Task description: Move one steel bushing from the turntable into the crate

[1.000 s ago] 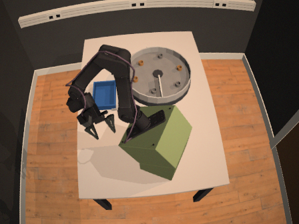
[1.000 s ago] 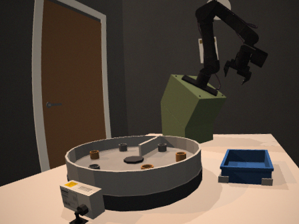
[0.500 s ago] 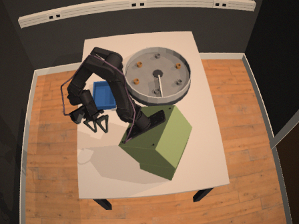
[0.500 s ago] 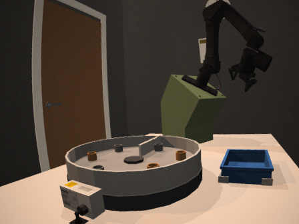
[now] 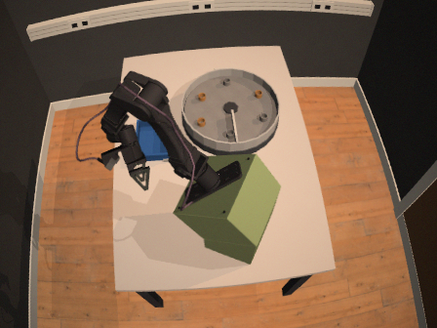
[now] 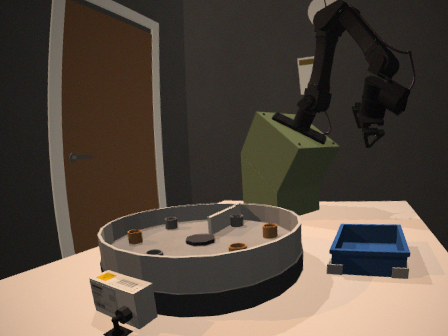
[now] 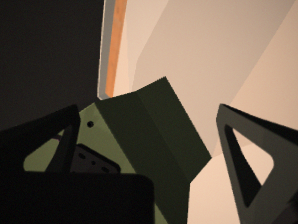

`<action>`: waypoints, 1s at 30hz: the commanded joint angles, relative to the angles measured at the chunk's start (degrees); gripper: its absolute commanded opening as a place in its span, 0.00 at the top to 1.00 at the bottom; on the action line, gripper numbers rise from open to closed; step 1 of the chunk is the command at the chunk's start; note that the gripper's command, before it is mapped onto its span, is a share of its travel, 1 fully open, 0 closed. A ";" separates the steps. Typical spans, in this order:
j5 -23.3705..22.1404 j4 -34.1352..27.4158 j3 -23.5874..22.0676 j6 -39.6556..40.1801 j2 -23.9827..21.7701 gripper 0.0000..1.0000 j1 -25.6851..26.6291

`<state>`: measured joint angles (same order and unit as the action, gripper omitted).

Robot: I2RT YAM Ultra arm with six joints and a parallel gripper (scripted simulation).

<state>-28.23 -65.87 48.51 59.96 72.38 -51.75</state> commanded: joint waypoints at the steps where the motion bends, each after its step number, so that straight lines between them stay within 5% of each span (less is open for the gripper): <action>1: -1.55 2.08 2.04 -6.89 1.89 0.00 2.90; 30: -3.69 10.12 7.46 -43.20 14.89 0.00 27.12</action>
<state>-30.76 -57.60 54.17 22.31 85.89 -26.89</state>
